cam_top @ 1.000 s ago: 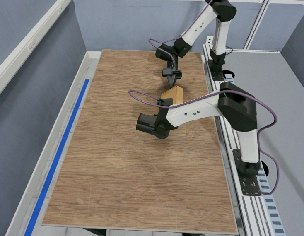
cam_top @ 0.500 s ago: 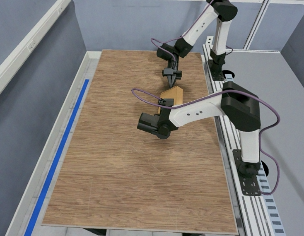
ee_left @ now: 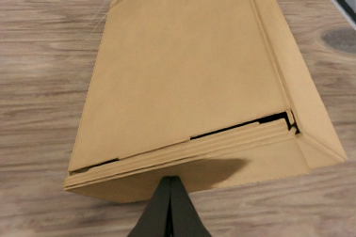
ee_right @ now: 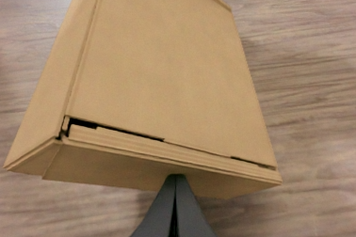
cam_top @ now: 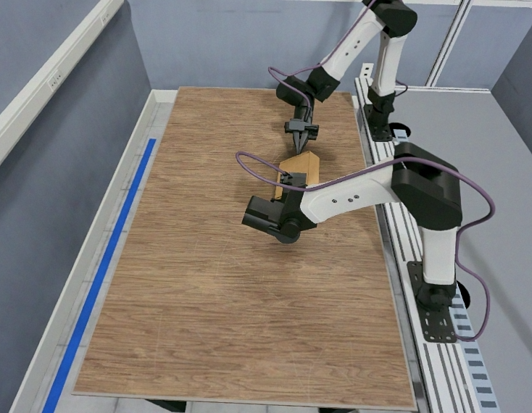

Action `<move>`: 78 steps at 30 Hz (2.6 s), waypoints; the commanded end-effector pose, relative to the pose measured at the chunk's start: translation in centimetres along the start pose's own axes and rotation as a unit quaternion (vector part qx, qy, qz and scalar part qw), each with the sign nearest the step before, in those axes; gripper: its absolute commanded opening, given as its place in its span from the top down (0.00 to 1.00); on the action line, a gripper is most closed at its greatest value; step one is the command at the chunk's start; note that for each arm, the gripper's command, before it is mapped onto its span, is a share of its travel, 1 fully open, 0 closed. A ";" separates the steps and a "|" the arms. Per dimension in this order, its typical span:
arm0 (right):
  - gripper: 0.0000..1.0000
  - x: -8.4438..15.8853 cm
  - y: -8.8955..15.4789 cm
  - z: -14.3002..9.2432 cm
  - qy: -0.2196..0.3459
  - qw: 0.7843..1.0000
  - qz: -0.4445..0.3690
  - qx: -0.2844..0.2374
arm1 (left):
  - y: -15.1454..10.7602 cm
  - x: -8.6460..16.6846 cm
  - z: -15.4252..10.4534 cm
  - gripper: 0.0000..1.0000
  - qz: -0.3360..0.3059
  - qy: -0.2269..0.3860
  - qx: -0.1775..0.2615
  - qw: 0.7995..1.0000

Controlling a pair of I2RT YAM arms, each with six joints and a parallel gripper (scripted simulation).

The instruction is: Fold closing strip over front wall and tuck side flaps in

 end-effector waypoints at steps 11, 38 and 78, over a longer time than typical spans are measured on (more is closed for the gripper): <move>0.99 -1.3 0.2 0.0 -0.016 0.998 -0.060 0.021 | -0.2 -2.2 0.0 0.99 0.072 -0.017 -0.022 0.997; 0.99 -1.4 0.1 0.0 -0.017 0.991 -0.118 0.055 | 0.0 -2.2 0.1 0.99 0.131 -0.019 -0.057 0.990; 0.99 -1.2 -0.2 0.2 -0.017 0.977 -0.190 0.097 | 0.3 -2.2 0.0 0.99 0.207 -0.020 -0.101 0.973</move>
Point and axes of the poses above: on each arm, the point where the finger pads meet when closed, its own z axis out along the fingers, its own y axis across the jaws, x = y × z, the point moved 3 cm from there along -z, back along the fingers, and after that the axes turned 1 degree about -z, right-handed, at the moved point
